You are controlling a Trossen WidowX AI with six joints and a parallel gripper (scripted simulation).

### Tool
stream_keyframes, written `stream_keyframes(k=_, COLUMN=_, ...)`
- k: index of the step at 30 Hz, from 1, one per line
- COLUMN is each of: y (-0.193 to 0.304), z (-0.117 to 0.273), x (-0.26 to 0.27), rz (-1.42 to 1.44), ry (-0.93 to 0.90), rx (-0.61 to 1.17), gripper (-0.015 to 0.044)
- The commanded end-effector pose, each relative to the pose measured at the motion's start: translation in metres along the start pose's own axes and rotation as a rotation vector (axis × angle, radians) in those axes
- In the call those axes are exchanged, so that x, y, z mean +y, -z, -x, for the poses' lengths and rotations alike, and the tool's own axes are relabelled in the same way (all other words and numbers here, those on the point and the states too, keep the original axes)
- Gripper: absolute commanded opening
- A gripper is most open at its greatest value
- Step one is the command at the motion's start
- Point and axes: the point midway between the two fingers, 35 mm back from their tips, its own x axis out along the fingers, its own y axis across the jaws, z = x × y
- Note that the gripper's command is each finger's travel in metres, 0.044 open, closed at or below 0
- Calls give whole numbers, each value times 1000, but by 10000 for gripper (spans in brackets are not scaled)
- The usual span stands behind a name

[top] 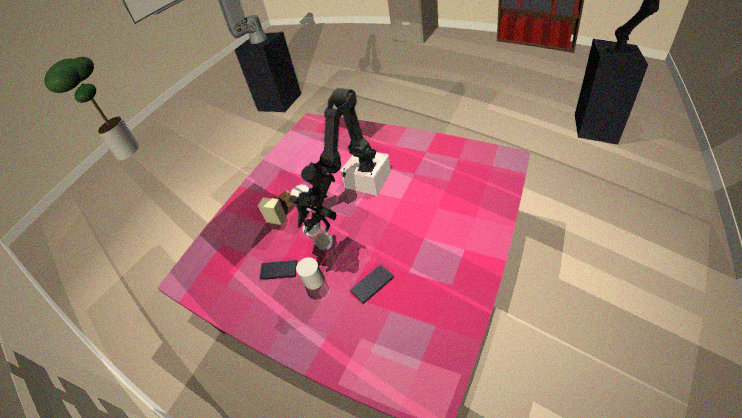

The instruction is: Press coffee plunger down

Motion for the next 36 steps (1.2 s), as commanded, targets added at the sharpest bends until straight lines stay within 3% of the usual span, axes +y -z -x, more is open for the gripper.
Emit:
stream_keyframes(k=1, y=0, z=0, x=0, rz=0, ry=0, rx=0, gripper=275)
stream_keyframes(k=8, y=0, z=0, x=0, rz=0, ry=0, rx=0, gripper=440)
stream_keyframes(k=17, y=-18, z=17, x=3, rz=8, ry=-6, rx=-18, gripper=440)
stream_keyframes(k=27, y=-38, z=94, x=4, rz=9, ry=-6, rx=17, gripper=440)
stream_keyframes(k=36, y=-36, z=95, x=4, rz=10, ry=-6, rx=18, gripper=440)
